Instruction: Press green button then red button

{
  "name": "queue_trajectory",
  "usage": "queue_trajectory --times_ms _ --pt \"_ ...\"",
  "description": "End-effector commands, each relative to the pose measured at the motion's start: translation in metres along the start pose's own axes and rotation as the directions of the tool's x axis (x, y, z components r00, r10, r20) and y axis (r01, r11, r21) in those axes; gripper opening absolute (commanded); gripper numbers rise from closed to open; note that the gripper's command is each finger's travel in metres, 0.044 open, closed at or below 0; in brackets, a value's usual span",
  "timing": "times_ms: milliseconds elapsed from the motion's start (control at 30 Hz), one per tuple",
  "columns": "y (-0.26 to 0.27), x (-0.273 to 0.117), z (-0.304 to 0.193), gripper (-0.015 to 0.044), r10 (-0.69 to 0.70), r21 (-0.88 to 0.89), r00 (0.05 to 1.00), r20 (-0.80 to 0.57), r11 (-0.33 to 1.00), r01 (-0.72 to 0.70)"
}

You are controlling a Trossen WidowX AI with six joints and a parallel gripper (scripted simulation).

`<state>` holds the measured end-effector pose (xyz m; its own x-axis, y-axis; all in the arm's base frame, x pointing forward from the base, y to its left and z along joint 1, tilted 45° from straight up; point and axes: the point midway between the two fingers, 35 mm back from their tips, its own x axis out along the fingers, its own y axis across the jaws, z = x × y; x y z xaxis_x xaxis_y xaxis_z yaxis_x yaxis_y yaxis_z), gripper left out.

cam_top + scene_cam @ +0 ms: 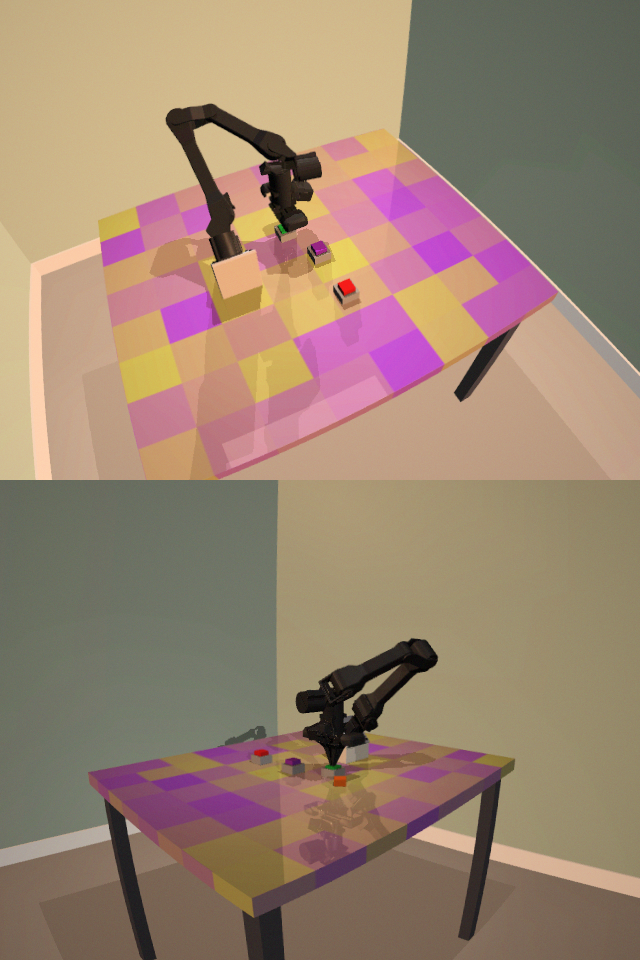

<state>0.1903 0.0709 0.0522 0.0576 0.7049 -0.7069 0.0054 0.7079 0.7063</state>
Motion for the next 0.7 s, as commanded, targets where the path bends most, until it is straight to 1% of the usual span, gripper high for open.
queue_trajectory --times_ms 0,233,367,500,600,667 --pt "0.001 0.001 -0.001 0.0020 0.007 0.008 1.000 -0.002 1.000 -0.007" --pt "0.000 -0.002 0.000 0.0020 0.000 0.000 1.000 0.000 1.000 0.000" --pt "0.000 -0.031 0.000 0.0020 0.004 0.008 1.000 -0.002 1.000 -0.004" --pt "0.000 -0.040 0.000 0.0020 0.002 0.009 1.000 -0.002 1.000 -0.002" --pt "-0.001 -0.076 0.001 0.0020 -0.001 0.010 1.000 -0.003 1.000 0.001" --pt "-0.001 -0.092 0.000 0.0020 0.002 0.009 1.000 -0.004 1.000 -0.002"
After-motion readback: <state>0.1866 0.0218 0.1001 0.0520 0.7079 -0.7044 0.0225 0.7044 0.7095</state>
